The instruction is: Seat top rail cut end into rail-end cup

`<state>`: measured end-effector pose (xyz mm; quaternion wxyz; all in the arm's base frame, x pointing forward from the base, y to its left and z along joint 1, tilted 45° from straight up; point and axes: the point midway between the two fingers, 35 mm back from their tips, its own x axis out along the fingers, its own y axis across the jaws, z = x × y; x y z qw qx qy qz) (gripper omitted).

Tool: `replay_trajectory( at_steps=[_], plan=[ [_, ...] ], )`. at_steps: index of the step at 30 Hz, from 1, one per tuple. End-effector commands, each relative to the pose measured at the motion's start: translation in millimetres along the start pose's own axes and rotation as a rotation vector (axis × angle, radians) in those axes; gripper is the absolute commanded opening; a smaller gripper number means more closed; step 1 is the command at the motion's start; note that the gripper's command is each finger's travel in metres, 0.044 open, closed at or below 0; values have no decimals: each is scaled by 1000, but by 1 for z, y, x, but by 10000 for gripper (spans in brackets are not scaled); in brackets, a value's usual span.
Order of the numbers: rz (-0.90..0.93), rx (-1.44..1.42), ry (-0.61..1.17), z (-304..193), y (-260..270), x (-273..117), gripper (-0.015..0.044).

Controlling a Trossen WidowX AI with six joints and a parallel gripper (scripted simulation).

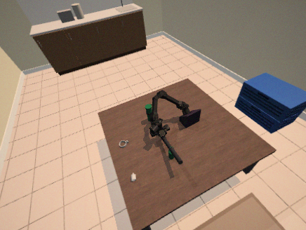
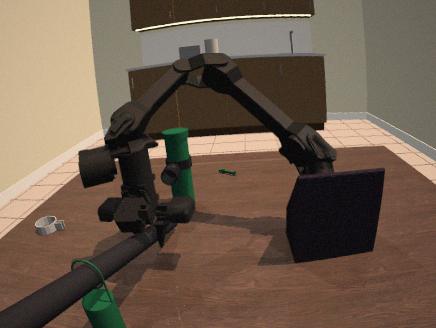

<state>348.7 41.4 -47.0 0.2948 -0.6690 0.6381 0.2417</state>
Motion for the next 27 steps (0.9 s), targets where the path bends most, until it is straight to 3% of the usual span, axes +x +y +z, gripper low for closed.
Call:
replay_trajectory(
  at_steps=[1, 17, 27],
  plan=[
    [-4, -3, 32, 0, -1, -11, 0],
    [-11, 4, 246, -17, 1, -62, 0],
    [1, 6, 232, -15, 2, -56, 0]
  ],
)
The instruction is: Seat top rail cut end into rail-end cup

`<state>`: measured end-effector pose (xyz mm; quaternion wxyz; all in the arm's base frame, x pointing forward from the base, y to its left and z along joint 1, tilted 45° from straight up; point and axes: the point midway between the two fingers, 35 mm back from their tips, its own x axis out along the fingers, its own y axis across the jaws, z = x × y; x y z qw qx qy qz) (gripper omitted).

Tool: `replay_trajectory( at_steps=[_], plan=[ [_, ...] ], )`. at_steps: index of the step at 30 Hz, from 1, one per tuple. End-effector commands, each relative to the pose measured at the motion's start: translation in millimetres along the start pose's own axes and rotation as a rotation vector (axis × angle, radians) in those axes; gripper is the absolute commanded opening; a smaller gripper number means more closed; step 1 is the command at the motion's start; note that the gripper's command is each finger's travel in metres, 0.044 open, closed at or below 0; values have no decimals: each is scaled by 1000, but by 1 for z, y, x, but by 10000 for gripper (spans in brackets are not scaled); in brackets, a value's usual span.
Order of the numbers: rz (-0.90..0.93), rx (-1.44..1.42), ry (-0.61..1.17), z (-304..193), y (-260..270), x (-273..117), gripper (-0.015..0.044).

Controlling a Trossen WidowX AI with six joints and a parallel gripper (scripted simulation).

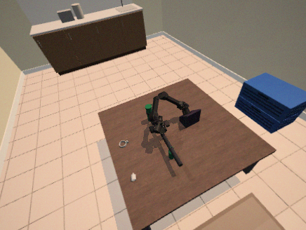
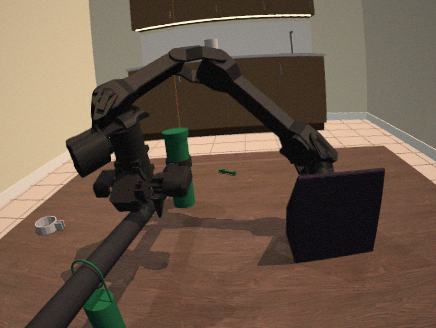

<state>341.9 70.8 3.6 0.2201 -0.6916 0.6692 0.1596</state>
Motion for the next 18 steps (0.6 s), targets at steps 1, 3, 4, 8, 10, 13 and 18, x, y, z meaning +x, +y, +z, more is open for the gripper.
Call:
replay_trajectory(
  at_steps=[1, 3, 4, 8, 10, 13, 18],
  plan=[
    [0, -1, -3, 1, 0, 1, 0],
    [0, -1, -3, 1, 0, 1, 0],
    [0, -1, -3, 1, 0, 1, 0],
    [0, -1, -3, 1, 0, 1, 0],
    [0, -1, -3, 1, 0, 1, 0],
    [0, -1, -3, 0, 0, 0, 0],
    [0, -1, -3, -1, -1, -2, 0]
  ],
)
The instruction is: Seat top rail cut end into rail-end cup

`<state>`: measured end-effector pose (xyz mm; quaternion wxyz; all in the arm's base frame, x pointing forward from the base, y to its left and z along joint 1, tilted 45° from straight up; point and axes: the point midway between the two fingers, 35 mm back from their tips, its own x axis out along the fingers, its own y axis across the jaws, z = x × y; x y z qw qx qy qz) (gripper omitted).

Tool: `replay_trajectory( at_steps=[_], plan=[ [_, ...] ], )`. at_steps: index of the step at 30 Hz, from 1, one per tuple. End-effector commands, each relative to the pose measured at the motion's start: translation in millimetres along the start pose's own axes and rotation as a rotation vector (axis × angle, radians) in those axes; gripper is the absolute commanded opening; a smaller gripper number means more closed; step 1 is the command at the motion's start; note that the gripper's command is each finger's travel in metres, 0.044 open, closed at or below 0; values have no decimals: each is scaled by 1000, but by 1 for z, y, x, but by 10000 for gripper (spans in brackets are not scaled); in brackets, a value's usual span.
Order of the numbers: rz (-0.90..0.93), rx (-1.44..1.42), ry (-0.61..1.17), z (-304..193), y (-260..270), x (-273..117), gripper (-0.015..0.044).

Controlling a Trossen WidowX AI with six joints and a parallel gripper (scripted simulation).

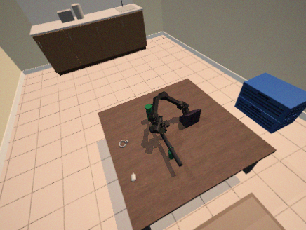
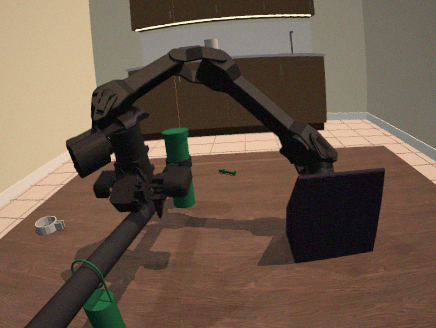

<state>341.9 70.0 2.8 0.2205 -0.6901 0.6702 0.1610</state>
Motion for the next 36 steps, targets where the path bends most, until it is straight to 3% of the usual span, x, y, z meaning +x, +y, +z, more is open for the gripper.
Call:
replay_trajectory(
  at_steps=[1, 36],
  plan=[
    [-4, 0, 0, -1, -1, -3, 0],
    [4, -6, 3, -21, -3, -1, 0]
  ],
)
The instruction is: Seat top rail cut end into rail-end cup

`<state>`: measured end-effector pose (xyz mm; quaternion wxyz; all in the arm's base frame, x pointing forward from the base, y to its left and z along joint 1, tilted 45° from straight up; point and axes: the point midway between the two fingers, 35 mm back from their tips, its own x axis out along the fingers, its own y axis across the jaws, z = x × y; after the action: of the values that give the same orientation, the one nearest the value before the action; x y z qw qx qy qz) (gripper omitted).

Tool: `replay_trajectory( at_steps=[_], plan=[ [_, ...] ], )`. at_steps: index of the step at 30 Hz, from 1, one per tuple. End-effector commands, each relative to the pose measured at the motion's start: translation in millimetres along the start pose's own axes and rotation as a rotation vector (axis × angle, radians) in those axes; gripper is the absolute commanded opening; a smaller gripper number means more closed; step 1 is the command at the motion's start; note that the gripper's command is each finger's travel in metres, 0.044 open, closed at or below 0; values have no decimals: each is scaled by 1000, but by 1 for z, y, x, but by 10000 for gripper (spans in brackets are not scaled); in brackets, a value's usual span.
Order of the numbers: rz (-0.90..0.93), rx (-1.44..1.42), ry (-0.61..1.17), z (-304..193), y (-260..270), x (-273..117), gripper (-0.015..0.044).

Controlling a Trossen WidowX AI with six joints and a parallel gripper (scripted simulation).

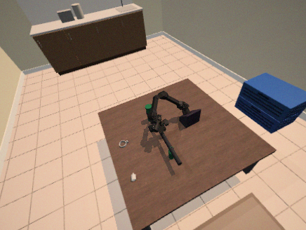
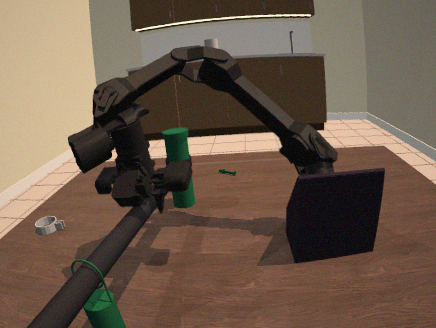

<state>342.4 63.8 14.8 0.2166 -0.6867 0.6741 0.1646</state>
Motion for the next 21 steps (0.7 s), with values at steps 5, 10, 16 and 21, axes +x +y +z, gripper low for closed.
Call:
replay_trajectory(
  at_steps=[5, 10, 16, 21],
  plan=[
    [-8, 1, 3, -10, -1, 1, 0],
    [-8, 1, 3, -10, -1, 1, 0],
    [-8, 1, 3, -10, -1, 1, 0],
    [-3, 1, -1, -6, 0, 3, 0]
  ],
)
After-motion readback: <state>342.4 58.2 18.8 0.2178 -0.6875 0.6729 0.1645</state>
